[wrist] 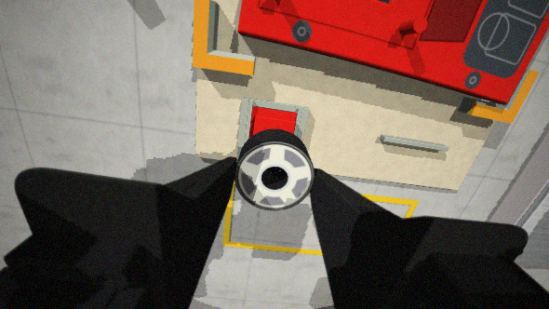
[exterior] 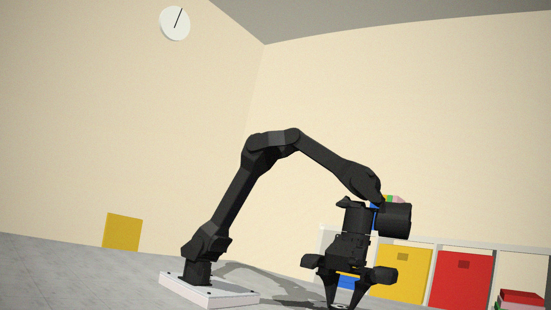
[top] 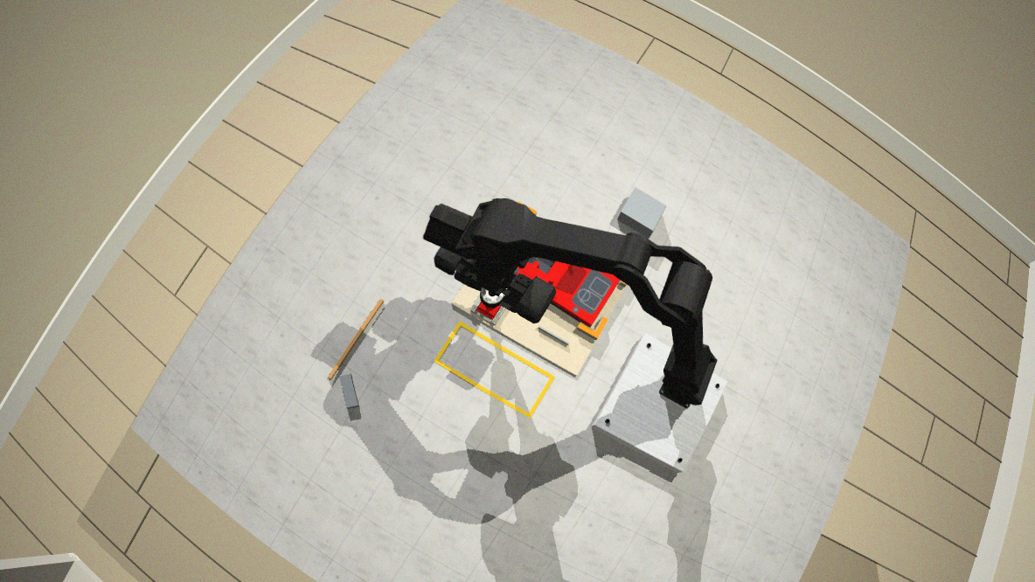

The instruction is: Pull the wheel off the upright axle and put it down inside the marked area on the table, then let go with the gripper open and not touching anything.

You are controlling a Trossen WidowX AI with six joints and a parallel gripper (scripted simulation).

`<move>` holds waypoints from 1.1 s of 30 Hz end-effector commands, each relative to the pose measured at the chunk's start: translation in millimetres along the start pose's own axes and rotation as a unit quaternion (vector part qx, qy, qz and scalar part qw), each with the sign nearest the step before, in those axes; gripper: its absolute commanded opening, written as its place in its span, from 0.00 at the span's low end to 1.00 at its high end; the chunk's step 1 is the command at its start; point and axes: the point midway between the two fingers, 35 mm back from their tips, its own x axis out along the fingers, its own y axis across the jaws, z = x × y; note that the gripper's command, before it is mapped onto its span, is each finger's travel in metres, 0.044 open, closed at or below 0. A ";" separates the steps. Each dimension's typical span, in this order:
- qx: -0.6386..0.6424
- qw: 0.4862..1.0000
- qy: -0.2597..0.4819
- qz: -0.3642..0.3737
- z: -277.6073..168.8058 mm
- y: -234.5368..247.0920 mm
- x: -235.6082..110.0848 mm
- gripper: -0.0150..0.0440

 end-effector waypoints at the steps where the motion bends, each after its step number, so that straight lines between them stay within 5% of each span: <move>1: 0.001 1.000 0.000 0.003 -0.1 1.4 -3.6 0.25; 33: 0.000 1.000 0.000 -0.001 -18.0 -11.4 -34.4 0.25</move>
